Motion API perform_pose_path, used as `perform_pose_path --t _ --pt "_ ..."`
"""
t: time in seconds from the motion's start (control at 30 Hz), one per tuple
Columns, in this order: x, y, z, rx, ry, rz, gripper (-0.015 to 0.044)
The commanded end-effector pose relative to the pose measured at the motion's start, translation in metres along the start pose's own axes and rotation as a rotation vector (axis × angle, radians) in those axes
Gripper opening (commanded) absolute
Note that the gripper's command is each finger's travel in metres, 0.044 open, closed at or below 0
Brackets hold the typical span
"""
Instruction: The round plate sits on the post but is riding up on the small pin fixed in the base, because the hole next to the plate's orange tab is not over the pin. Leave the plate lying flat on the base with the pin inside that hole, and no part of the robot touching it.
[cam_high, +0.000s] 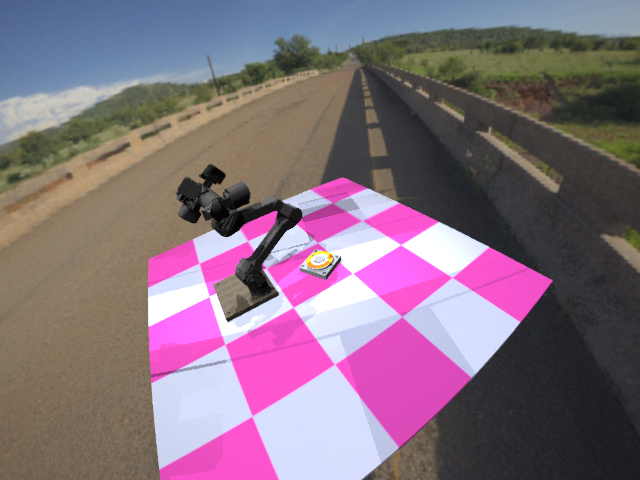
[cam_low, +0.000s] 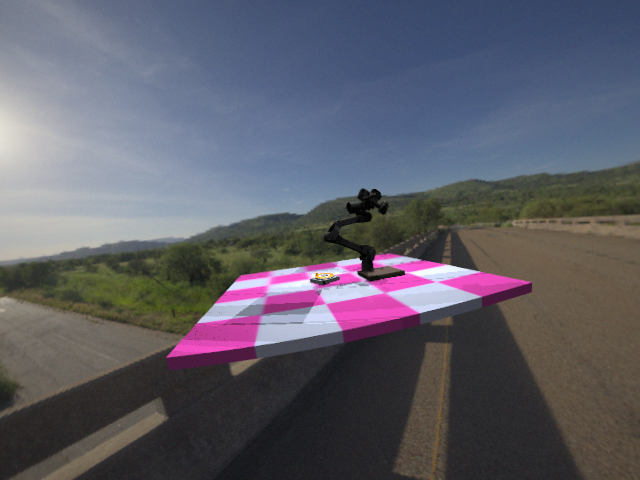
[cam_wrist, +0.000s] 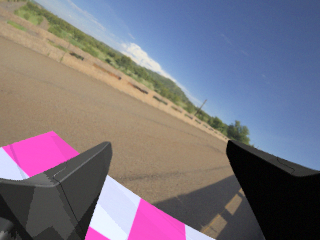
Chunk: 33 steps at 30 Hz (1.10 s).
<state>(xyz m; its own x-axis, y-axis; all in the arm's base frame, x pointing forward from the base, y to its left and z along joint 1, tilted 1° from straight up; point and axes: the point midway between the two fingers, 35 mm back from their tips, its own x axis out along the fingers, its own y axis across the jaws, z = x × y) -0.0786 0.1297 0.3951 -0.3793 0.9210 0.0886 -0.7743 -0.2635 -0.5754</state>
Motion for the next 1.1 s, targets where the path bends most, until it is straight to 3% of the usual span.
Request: perform_pose_path --t 0.0,0.23,0.47,0.6,0.77,0.83,1.03,1.07 --pt "0.0 0.001 0.002 -0.002 -0.009 0.005 0.0374" --pt "-0.034 0.059 0.09 -0.043 -0.364 0.226 0.019" --pt "-0.086 0.093 0.134 -0.052 -0.614 0.403 0.0006" --pt "-0.122 0.108 0.153 -0.04 -0.755 0.507 0.0" --pt "-0.222 0.128 0.176 0.002 -1.071 0.779 0.0" --pt "-0.237 0.129 0.175 0.003 -1.112 0.82 0.0" --pt "-0.365 0.119 0.146 -0.013 -1.452 1.192 0.0" --pt "-0.368 0.118 0.144 -0.015 -1.461 1.204 0.0"
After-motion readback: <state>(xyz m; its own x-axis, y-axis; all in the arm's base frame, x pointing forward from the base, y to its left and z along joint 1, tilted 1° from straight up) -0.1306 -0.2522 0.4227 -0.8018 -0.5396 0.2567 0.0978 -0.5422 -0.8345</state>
